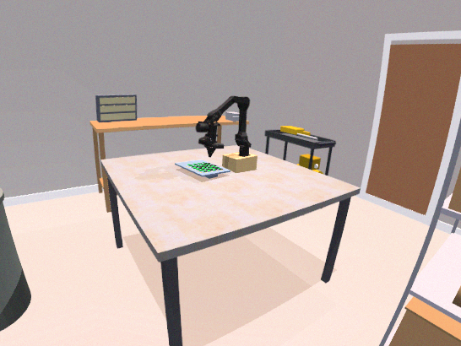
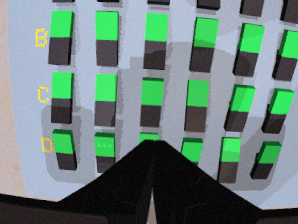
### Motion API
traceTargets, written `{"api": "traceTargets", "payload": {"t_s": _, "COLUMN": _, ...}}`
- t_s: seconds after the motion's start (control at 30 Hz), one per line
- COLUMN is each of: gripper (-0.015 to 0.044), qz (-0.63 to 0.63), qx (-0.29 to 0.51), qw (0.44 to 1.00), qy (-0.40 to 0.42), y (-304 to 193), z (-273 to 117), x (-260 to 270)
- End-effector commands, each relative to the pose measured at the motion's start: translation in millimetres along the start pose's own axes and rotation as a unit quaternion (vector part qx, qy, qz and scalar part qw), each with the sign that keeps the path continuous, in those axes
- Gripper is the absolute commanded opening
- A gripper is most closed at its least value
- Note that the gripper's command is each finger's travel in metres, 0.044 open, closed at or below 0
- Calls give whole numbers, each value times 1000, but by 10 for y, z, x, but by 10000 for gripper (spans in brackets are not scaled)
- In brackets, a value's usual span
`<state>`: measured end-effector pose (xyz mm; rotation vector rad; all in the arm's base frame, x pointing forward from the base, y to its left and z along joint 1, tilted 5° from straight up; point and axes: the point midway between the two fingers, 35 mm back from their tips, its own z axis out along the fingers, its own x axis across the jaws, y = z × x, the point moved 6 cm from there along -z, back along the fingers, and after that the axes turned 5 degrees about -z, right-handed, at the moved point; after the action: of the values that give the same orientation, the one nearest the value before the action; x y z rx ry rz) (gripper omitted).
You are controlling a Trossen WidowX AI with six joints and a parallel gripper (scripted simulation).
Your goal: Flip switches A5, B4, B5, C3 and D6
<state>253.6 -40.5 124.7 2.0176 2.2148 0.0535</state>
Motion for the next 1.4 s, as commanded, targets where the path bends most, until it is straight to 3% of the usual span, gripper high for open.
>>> {"api": "traceTargets", "payload": {"t_s": 0.0, "gripper": 0, "qz": 2, "qx": 11, "qw": 1000, "qy": 1, "y": -37, "z": -48, "x": -11}}
{"api": "traceTargets", "payload": {"t_s": 0.3, "gripper": 0, "qz": 2, "qx": 12, "qw": 1000, "qy": -3, "y": -324, "z": -58, "x": -869}}
{"api": "traceTargets", "payload": {"t_s": 0.4, "gripper": 0, "qz": 2, "qx": 13, "qw": 1000, "qy": -3, "y": -331, "z": -30, "x": -887}}
{"api": "traceTargets", "payload": {"t_s": 0.53, "gripper": 0, "qz": 2, "qx": 25, "qw": 1000, "qy": -2, "y": -319, "z": 294, "x": -889}}
{"api": "traceTargets", "payload": {"t_s": 1.37, "gripper": 0, "qz": 2, "qx": 25, "qw": 1000, "qy": -2, "y": -325, "z": 534, "x": -891}}
